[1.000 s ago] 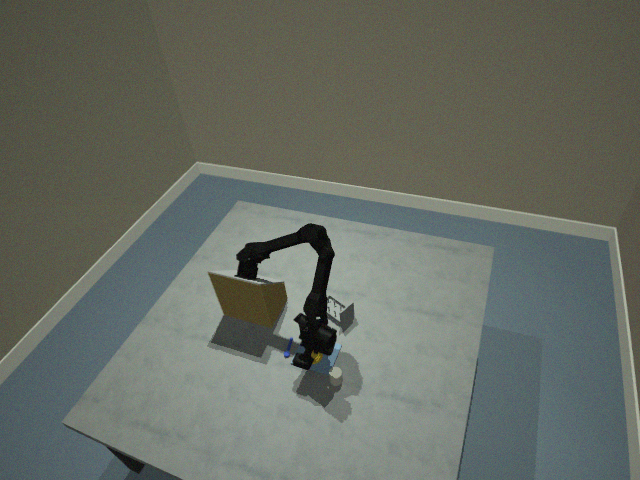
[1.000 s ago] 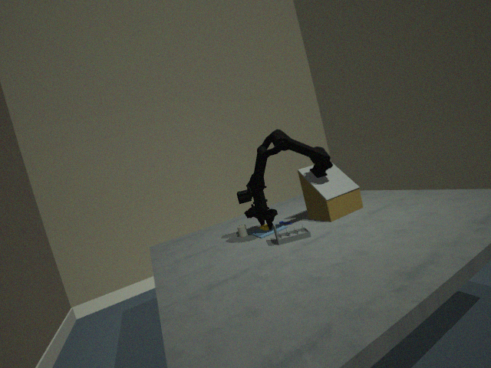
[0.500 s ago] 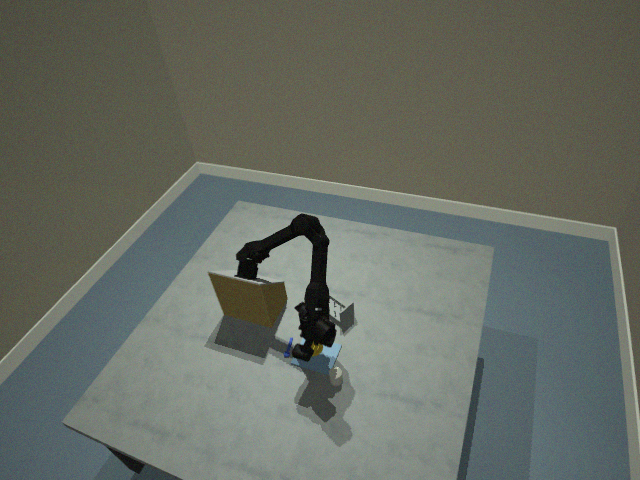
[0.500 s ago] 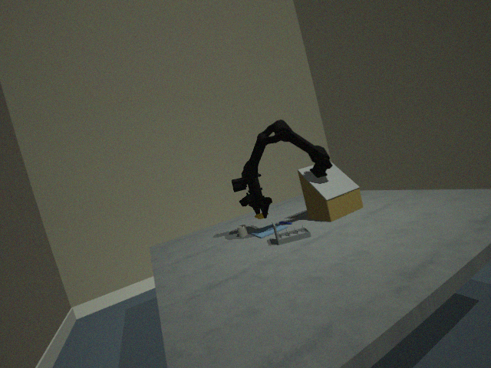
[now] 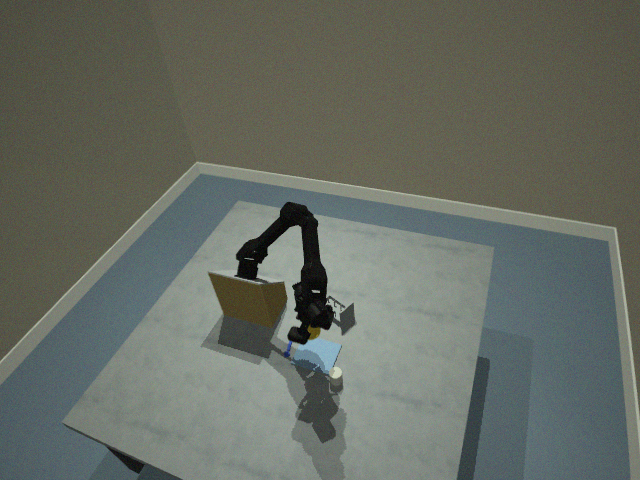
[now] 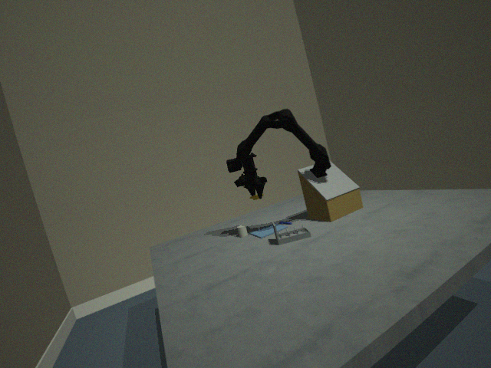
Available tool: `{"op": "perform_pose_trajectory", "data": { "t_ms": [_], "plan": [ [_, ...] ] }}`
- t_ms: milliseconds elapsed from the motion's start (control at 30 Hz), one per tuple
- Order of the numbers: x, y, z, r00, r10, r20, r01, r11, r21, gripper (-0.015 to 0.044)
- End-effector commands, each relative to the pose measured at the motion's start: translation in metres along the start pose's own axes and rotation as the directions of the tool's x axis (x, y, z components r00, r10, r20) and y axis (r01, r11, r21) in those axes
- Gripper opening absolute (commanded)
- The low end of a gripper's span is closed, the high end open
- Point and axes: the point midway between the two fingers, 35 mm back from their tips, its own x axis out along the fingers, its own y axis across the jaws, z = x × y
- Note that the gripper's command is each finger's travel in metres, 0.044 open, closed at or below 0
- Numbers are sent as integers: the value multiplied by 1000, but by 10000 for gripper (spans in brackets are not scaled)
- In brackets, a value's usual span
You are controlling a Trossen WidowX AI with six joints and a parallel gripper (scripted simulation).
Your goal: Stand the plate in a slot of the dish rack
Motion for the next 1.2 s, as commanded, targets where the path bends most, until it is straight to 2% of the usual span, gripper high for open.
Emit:
{"op": "perform_pose_trajectory", "data": {
  "t_ms": [0, 100, 567, 833, 1167],
  "plan": [
    [-13, 0, 0, 1000, -4, 2, 4, 1000, -8, 0],
    [-14, 3, 1, 1000, -6, 2, 6, 1000, 15, 0],
    [-22, 78, 3, 999, -32, 5, 26, 885, 464, 0],
    [-24, 119, -4, 999, -39, 8, 23, 730, 683, 0],
    [-23, 168, -22, 999, -35, 9, 8, 457, 890, 0]
  ]
}}
